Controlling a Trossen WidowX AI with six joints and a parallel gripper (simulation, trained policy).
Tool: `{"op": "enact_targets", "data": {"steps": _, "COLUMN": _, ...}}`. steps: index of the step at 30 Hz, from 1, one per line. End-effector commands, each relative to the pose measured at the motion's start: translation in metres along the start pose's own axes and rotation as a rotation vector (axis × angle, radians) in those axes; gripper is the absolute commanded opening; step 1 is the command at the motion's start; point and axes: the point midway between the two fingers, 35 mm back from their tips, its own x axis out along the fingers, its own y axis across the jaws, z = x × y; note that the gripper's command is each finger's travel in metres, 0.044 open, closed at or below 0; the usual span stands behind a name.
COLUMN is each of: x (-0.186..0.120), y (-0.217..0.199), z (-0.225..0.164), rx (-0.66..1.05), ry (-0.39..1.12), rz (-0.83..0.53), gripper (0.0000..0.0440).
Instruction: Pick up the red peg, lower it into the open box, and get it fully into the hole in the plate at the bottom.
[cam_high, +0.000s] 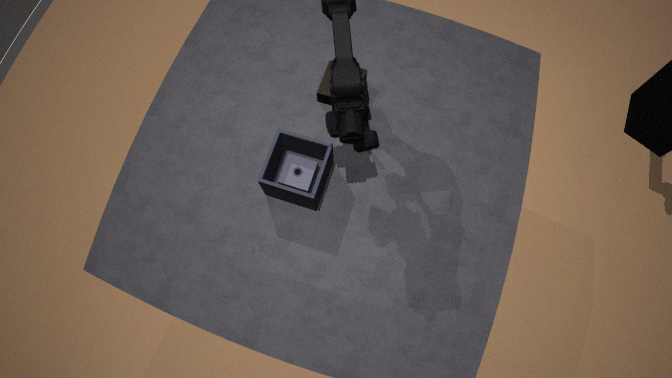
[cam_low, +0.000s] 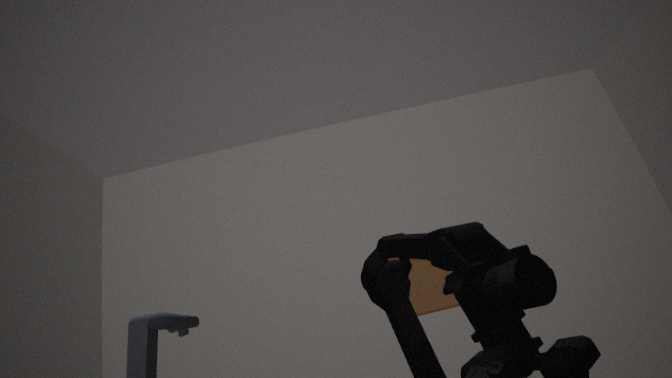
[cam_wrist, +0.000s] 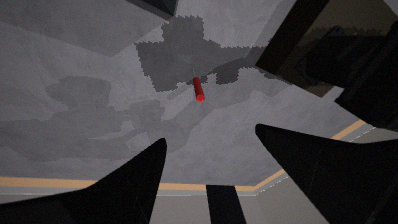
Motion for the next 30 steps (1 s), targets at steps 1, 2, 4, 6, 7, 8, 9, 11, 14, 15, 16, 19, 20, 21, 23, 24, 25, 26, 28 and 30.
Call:
{"op": "enact_targets", "data": {"steps": 1, "x": 0.013, "y": -0.010, "z": -0.001, "rx": 0.073, "ry": -0.019, "rz": -0.062, "gripper": 0.0440}}
{"op": "enact_targets", "data": {"steps": 2, "x": 0.015, "y": -0.011, "z": -0.002, "rx": 0.085, "ry": -0.024, "rz": -0.072, "gripper": 0.0440}}
{"op": "enact_targets", "data": {"steps": 4, "x": 0.020, "y": -0.013, "z": -0.002, "rx": 0.108, "ry": -0.034, "rz": -0.088, "gripper": 0.0440}}
{"op": "enact_targets", "data": {"steps": 6, "x": 0.025, "y": -0.015, "z": -0.001, "rx": 0.127, "ry": -0.044, "rz": -0.101, "gripper": 0.0440}}
{"op": "enact_targets", "data": {"steps": 7, "x": 0.028, "y": -0.015, "z": 0.000, "rx": 0.135, "ry": -0.050, "rz": -0.108, "gripper": 0.0440}}
{"op": "enact_targets", "data": {"steps": 8, "x": 0.031, "y": -0.015, "z": 0.001, "rx": 0.143, "ry": -0.055, "rz": -0.113, "gripper": 0.0440}}
{"op": "enact_targets", "data": {"steps": 9, "x": 0.035, "y": -0.016, "z": 0.002, "rx": 0.151, "ry": -0.060, "rz": -0.119, "gripper": 0.0440}}
{"op": "enact_targets", "data": {"steps": 11, "x": 0.042, "y": -0.016, "z": 0.004, "rx": 0.165, "ry": -0.069, "rz": -0.128, "gripper": 0.0440}}
{"op": "enact_targets", "data": {"steps": 14, "x": 0.052, "y": -0.016, "z": 0.007, "rx": 0.182, "ry": -0.079, "rz": -0.136, "gripper": 0.0440}}
{"op": "enact_targets", "data": {"steps": 15, "x": 0.055, "y": -0.016, "z": 0.008, "rx": 0.187, "ry": -0.082, "rz": -0.138, "gripper": 0.0440}}
{"op": "enact_targets", "data": {"steps": 16, "x": 0.058, "y": -0.016, "z": 0.009, "rx": 0.192, "ry": -0.085, "rz": -0.139, "gripper": 0.0440}}
{"op": "enact_targets", "data": {"steps": 19, "x": 0.066, "y": -0.016, "z": 0.011, "rx": 0.204, "ry": -0.094, "rz": -0.142, "gripper": 0.0437}}
{"op": "enact_targets", "data": {"steps": 20, "x": 0.069, "y": -0.016, "z": 0.012, "rx": 0.207, "ry": -0.096, "rz": -0.142, "gripper": 0.0435}}
{"op": "enact_targets", "data": {"steps": 21, "x": 0.071, "y": -0.016, "z": 0.013, "rx": 0.211, "ry": -0.098, "rz": -0.142, "gripper": 0.0434}}
{"op": "enact_targets", "data": {"steps": 23, "x": 0.076, "y": -0.016, "z": 0.014, "rx": 0.217, "ry": -0.103, "rz": -0.142, "gripper": 0.0431}}
{"op": "enact_targets", "data": {"steps": 24, "x": 0.079, "y": -0.015, "z": 0.015, "rx": 0.220, "ry": -0.105, "rz": -0.141, "gripper": 0.0430}}
{"op": "enact_targets", "data": {"steps": 25, "x": 0.081, "y": -0.015, "z": 0.015, "rx": 0.222, "ry": -0.107, "rz": -0.140, "gripper": 0.0428}}
{"op": "enact_targets", "data": {"steps": 26, "x": 0.084, "y": -0.015, "z": 0.016, "rx": 0.225, "ry": -0.109, "rz": -0.139, "gripper": 0.0427}}
{"op": "enact_targets", "data": {"steps": 28, "x": 0.089, "y": -0.015, "z": 0.018, "rx": 0.231, "ry": -0.114, "rz": -0.137, "gripper": 0.0423}}
{"op": "enact_targets", "data": {"steps": 30, "x": 0.094, "y": -0.015, "z": 0.019, "rx": 0.237, "ry": -0.118, "rz": -0.135, "gripper": 0.0418}}
